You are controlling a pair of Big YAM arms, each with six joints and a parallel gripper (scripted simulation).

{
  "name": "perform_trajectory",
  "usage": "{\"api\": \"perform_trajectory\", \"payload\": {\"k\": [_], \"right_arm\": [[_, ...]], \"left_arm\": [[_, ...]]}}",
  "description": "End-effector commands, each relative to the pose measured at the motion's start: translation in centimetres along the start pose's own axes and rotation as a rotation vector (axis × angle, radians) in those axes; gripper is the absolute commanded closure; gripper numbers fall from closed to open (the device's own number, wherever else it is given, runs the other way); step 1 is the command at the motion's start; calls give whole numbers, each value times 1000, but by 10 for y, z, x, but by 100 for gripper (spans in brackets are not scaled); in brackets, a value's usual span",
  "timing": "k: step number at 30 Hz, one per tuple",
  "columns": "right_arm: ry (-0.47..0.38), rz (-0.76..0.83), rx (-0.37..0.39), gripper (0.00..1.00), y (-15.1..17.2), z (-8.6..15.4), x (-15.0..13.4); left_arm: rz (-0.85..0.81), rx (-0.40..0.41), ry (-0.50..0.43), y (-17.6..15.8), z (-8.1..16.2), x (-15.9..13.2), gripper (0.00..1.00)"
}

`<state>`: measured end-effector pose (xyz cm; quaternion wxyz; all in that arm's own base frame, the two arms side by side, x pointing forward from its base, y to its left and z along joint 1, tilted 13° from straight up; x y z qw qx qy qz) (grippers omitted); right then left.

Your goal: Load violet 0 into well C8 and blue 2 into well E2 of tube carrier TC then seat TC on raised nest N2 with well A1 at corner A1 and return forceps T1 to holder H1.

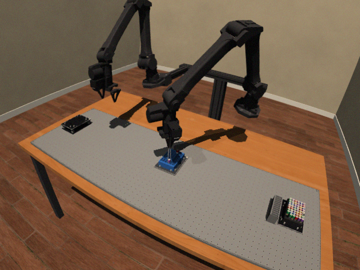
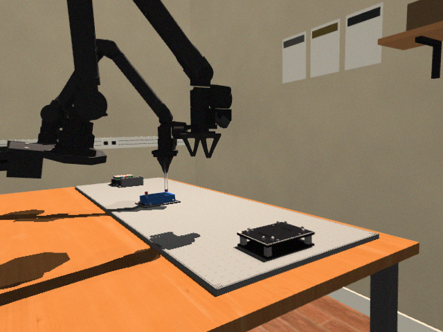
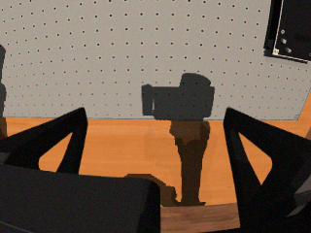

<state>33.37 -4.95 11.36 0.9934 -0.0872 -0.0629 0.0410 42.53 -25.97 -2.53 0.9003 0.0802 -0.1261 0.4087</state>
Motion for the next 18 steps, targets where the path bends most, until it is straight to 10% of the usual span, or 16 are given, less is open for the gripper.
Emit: {"api": "perform_trajectory", "payload": {"k": [1,18], "right_arm": [[-77,-31,-17,0,-10,19,27],[-77,-31,-17,0,-10,19,27]], "left_arm": [[6,-27,-5,-16,11,0,91],[8,-26,-5,-16,11,1,89]]}}
Point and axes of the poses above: on each arm, the point where the finger pads meet when closed, its own z axis back along the fingers, its own y axis across the jaws, x = y × z, the point moved 8 cm from there along z, back along the fingers, and after that the axes turned 2 degrees about z, right-handed, at the moved point
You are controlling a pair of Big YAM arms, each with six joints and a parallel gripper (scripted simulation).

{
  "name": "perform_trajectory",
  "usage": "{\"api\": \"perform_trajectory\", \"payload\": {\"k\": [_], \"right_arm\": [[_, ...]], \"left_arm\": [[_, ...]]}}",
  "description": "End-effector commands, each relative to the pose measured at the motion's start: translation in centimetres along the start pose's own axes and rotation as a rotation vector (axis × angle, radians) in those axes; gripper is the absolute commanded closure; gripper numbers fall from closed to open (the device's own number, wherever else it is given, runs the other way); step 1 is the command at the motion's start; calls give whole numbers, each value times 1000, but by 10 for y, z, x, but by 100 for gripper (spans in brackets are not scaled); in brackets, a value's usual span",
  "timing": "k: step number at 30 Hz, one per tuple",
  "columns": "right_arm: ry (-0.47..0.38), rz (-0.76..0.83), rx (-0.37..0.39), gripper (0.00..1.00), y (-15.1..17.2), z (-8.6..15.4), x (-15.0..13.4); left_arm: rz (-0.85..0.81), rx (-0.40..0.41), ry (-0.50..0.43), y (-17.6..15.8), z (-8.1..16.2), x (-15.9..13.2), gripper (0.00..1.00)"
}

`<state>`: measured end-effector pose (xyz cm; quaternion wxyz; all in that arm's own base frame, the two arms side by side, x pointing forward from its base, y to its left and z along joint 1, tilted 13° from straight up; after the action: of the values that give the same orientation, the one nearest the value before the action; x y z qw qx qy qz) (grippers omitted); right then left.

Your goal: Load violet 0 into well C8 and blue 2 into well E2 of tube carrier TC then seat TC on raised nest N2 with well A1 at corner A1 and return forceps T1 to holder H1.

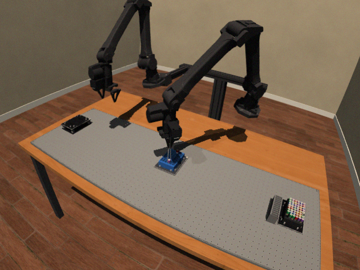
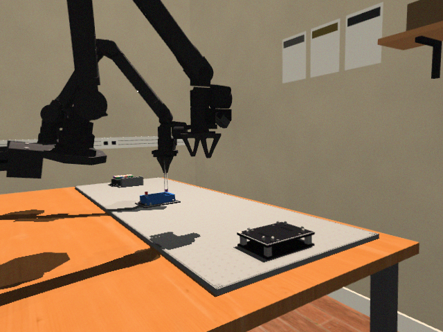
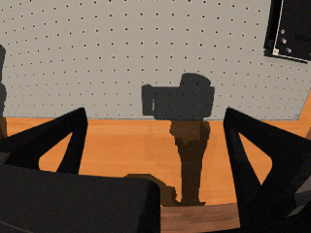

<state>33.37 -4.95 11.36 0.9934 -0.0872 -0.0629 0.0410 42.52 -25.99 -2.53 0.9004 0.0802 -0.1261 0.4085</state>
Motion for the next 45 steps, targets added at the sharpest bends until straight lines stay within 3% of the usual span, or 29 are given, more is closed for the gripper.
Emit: {"api": "perform_trajectory", "payload": {"k": [1,41,45], "right_arm": [[-77,-31,-17,0,-10,19,27],[-77,-31,-17,0,-10,19,27],[-77,-31,-17,0,-10,19,27]], "left_arm": [[8,-26,-5,-16,11,1,89],[8,-26,-5,-16,11,1,89],[16,-58,2,-20,27,3,89]]}}
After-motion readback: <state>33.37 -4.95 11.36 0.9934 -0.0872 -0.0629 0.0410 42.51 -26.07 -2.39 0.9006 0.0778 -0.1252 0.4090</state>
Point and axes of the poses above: on each arm, the point where the finger pads meet when closed, its own z axis back along the fingers, its own y axis across the jaws, x = y × z, the point moved 8 cm from there along z, back along the fingers, and after that the axes turned 2 degrees about z, right-handed, at the moved point
